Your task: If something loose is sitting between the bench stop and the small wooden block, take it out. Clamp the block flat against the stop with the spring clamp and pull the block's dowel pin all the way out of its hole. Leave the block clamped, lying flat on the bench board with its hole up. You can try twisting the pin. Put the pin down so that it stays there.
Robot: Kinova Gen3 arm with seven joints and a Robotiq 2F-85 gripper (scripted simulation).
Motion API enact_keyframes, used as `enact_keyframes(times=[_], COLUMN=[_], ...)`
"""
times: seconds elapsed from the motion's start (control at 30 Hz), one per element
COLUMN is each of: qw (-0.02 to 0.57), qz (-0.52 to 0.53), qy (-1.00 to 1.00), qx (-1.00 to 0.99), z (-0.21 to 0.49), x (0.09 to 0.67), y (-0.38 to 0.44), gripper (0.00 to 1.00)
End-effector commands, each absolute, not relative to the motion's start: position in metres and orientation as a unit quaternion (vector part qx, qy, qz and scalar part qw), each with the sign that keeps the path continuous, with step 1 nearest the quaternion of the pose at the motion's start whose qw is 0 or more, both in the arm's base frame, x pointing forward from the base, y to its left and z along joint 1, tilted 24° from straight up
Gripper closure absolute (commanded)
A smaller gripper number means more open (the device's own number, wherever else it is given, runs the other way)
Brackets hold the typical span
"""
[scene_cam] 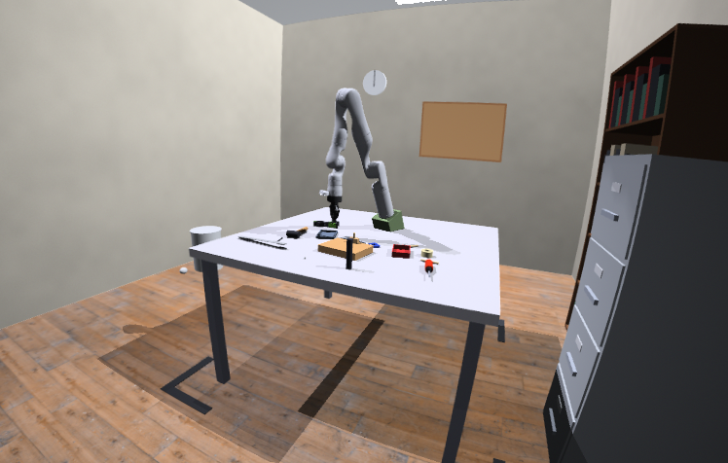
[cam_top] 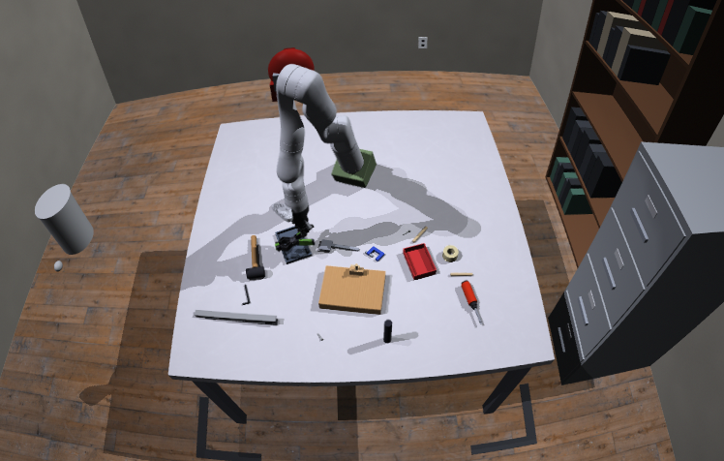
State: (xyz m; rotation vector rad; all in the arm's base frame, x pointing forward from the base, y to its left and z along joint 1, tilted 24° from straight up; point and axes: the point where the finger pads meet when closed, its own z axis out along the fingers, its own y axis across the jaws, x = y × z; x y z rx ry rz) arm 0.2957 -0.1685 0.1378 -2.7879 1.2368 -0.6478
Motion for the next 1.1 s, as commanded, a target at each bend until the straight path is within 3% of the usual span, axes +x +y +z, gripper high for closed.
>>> enact_keyframes(times=[0.0,1.07], qw=[0.011,0.011], qz=[-0.206,-0.206], qy=[0.397,0.397], qx=[-0.894,-0.894], z=[0.140,0.153], x=[0.295,0.290], y=[-0.168,-0.166], gripper=[0.90,0.90])
